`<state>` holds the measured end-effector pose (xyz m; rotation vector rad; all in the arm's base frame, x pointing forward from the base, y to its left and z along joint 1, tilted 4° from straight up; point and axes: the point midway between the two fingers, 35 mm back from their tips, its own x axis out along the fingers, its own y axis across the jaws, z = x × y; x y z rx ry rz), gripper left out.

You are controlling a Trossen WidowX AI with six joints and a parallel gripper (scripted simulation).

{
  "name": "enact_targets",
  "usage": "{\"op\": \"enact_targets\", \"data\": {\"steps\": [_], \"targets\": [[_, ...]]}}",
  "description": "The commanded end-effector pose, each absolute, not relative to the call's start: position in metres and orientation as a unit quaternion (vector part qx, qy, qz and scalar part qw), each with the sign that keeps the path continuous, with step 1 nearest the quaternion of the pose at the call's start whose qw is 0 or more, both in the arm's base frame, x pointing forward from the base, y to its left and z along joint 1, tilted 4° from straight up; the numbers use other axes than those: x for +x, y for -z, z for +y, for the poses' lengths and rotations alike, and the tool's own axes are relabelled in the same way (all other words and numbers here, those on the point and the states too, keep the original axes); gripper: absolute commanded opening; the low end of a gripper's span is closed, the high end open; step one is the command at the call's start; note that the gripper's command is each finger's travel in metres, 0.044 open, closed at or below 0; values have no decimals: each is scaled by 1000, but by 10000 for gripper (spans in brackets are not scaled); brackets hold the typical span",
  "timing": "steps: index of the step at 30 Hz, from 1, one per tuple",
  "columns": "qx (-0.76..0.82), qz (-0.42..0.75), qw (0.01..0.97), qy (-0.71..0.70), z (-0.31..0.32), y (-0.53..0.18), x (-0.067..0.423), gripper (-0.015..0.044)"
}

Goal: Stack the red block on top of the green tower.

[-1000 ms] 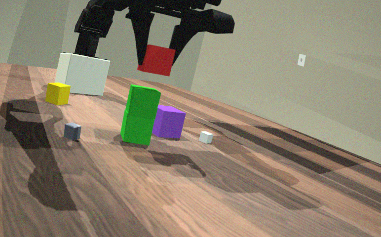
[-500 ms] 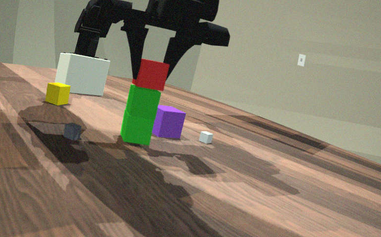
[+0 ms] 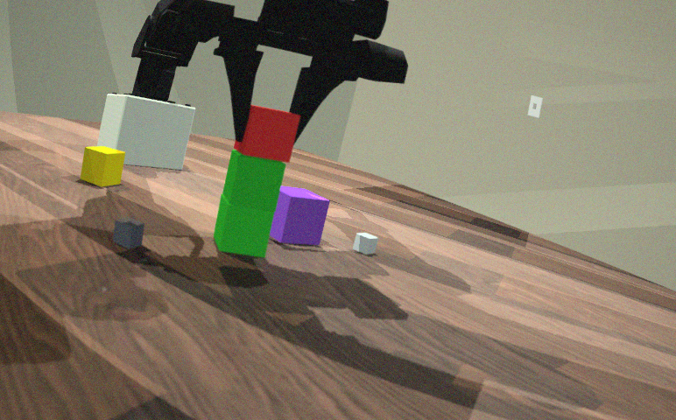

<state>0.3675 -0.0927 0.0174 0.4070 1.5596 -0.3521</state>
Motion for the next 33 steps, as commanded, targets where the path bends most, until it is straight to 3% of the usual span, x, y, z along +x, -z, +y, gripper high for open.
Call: {"op": "enact_targets", "data": {"steps": [1, 24, 33], "targets": [[179, 697, 677, 156, -93, -14, 367, 0], [179, 697, 677, 156, -93, -21, 367, 0], [181, 696, 677, 157, -93, -16, 367, 236]]}}
